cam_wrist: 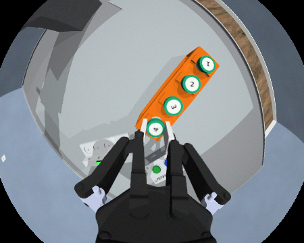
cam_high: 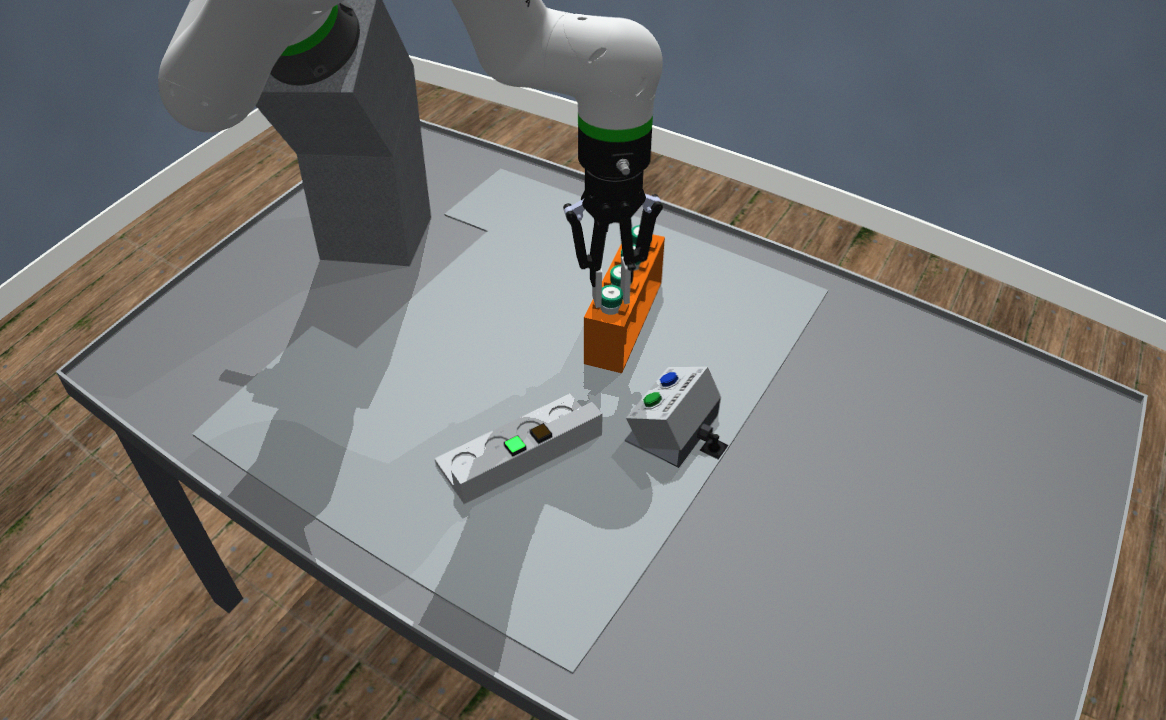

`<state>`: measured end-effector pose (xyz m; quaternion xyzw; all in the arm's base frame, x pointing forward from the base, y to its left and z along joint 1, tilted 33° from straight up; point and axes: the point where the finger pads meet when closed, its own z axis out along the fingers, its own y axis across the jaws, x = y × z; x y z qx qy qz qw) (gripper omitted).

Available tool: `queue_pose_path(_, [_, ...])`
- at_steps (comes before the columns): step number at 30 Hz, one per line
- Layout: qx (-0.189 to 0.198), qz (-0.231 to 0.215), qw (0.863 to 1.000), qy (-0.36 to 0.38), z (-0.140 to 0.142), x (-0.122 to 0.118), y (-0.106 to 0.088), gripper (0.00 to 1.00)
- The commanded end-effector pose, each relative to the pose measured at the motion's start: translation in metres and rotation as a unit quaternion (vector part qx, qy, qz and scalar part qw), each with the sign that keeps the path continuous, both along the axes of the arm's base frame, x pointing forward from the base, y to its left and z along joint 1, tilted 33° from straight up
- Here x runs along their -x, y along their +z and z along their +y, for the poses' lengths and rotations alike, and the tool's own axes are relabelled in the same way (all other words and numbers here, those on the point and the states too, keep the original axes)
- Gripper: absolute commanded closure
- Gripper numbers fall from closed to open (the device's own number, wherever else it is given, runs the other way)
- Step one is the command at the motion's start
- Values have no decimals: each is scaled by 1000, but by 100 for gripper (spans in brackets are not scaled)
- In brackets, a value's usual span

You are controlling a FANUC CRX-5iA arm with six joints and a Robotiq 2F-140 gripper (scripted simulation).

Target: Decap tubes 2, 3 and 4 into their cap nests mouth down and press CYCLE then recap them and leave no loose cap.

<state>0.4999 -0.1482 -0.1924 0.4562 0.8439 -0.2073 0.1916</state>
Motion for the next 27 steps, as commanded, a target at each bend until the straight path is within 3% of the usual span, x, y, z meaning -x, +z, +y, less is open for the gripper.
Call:
queue_pose_path(1, [0,0,1000,0,0,0,0,100])
queue_pose_path(7, [0,0,1000,0,0,0,0,100])
queue_pose_path(12, [-17,-65,992,-105,0,0,0,100])
queue_pose_path(16, [-30,-117,975,-188,0,0,0,100])
queue_pose_path(21, [-45,-174,943,-281,0,0,0,100])
queue_pose_path(24, [-46,-180,939,-288,0,0,0,100])
queue_pose_path(27, [-55,-216,911,-347,0,0,0,100])
